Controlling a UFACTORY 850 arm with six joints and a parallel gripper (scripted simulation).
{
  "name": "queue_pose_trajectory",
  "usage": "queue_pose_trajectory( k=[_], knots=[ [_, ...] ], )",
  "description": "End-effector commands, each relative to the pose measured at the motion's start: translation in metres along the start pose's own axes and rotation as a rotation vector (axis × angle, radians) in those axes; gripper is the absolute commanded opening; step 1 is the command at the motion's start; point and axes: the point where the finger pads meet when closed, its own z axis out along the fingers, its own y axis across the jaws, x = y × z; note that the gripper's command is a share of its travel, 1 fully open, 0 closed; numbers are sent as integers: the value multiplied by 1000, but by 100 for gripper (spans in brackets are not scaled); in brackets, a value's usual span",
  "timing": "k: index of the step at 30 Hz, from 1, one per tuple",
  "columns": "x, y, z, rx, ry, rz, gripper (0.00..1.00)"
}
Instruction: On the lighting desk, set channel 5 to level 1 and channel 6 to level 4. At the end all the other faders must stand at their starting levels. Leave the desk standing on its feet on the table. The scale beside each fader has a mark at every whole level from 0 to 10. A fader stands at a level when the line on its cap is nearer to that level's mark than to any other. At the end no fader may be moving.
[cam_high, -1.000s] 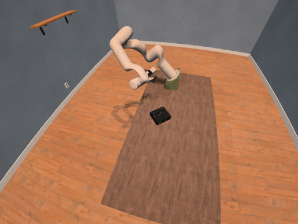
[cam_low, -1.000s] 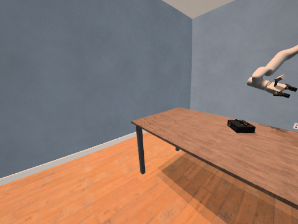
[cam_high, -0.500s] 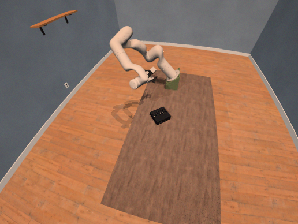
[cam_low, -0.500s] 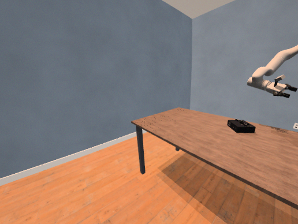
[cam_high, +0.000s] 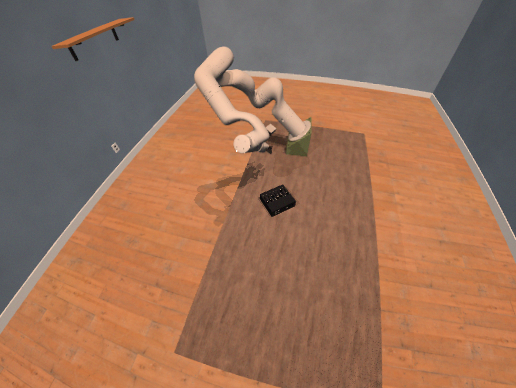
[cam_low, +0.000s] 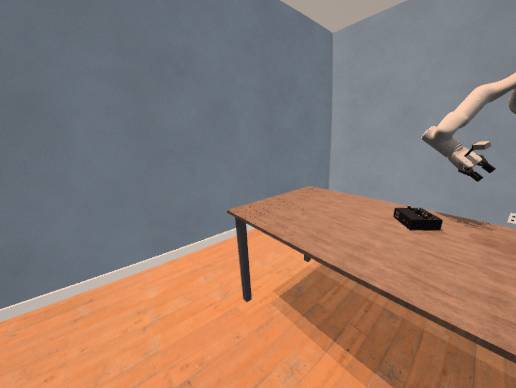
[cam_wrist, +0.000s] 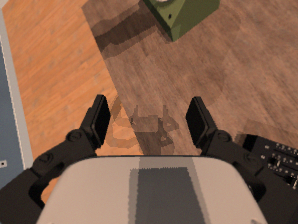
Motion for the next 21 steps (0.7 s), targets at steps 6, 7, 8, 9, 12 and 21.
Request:
queue_pose_trajectory(
  k=[6, 7, 8, 9, 12, 21],
  knots=[
    [-67, 93, -36, -68, -480, -223, 100],
    [-67, 93, -36, -69, -485, -225, 100],
    [-67, 93, -36, -69, -485, -225, 100],
    [-75, 117, -50, -83, -576, -286, 100],
    [-79, 140, -64, -97, -677, -356, 100],
    [-76, 214, -108, -133, -938, -577, 100]
  ],
)
